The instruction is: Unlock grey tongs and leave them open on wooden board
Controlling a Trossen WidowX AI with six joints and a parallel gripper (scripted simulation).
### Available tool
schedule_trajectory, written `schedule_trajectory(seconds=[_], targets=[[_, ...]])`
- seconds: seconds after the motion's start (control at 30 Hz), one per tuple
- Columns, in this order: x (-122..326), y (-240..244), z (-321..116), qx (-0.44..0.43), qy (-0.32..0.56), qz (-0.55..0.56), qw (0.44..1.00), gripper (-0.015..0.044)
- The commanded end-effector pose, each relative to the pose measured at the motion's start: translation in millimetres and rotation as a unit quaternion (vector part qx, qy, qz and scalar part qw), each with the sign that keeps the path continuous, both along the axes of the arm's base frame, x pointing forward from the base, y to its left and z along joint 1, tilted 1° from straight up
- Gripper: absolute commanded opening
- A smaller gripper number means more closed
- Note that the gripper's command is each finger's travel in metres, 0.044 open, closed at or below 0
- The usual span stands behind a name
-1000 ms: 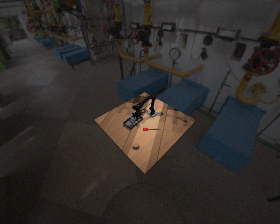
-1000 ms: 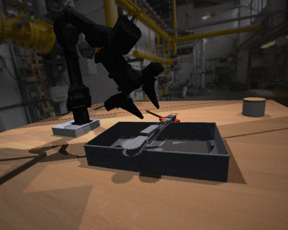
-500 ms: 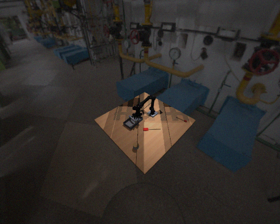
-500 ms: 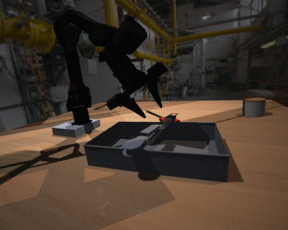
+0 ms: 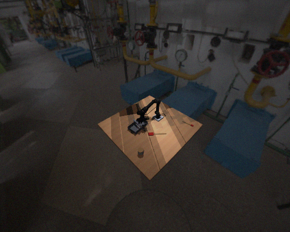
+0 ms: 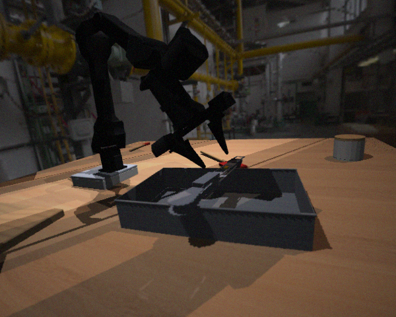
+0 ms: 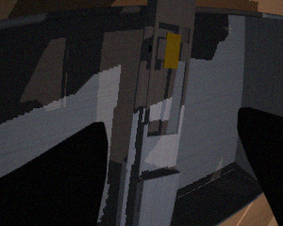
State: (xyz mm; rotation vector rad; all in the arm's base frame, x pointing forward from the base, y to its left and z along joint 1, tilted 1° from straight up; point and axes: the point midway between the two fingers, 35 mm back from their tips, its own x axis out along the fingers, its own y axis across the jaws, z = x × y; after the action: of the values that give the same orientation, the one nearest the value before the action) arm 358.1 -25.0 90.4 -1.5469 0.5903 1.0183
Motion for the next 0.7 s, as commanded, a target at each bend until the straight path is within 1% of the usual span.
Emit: schedule_trajectory(seconds=[0.0, 0.67], targets=[[4, 0, -6, -0.001, 0.001, -0.002, 1.0, 0.026], [21, 6, -34, -0.001, 0.0, -0.002, 1.0, 0.026]])
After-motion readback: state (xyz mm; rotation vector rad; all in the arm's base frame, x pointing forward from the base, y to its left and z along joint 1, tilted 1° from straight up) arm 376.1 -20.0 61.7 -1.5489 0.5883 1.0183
